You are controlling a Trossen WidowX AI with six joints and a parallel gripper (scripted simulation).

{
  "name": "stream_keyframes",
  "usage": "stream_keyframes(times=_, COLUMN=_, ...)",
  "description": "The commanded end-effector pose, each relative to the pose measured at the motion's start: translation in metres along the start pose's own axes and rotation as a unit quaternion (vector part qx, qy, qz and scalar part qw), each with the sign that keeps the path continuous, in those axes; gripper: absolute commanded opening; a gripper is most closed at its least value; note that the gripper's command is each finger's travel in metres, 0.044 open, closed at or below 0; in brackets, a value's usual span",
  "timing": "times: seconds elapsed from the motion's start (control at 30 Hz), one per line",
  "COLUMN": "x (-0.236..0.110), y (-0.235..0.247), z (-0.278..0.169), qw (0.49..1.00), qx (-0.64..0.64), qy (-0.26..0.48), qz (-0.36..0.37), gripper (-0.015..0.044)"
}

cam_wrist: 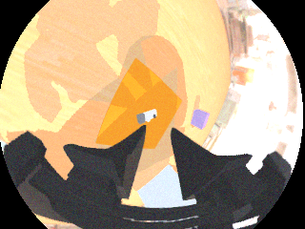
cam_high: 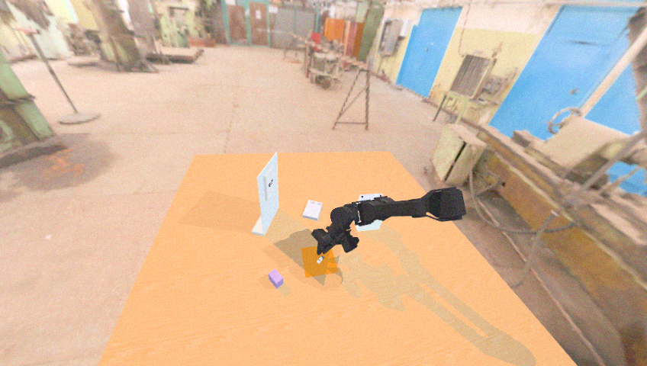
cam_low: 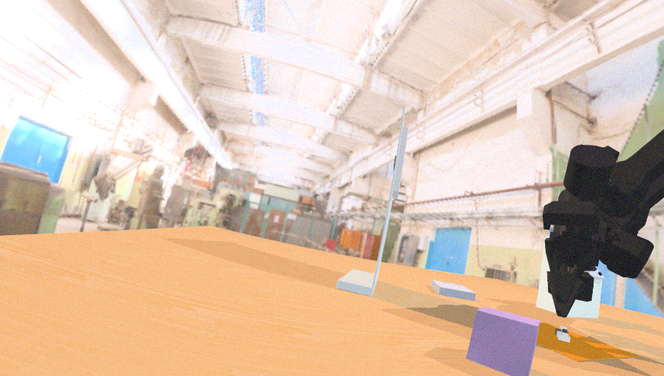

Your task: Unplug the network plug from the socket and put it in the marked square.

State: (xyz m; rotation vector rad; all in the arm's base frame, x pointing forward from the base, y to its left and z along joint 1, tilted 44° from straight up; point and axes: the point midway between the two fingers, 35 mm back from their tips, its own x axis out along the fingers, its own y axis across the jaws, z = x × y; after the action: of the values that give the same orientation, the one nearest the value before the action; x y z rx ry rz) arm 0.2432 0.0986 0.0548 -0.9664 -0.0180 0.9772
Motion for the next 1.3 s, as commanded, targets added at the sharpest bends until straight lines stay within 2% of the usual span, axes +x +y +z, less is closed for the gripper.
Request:
stream_keyframes(times=0.0, x=-0.003, y=0.000, z=0.001, qw=1.000, qx=-0.001, qy=-0.001, qz=0.000, gripper=0.0156)
stream_keyframes(times=1.27, x=-0.024, y=-0.013, z=-0.010, qw=1.000, qx=-0.006, qy=0.007, qz=0.013, gripper=0.0156)
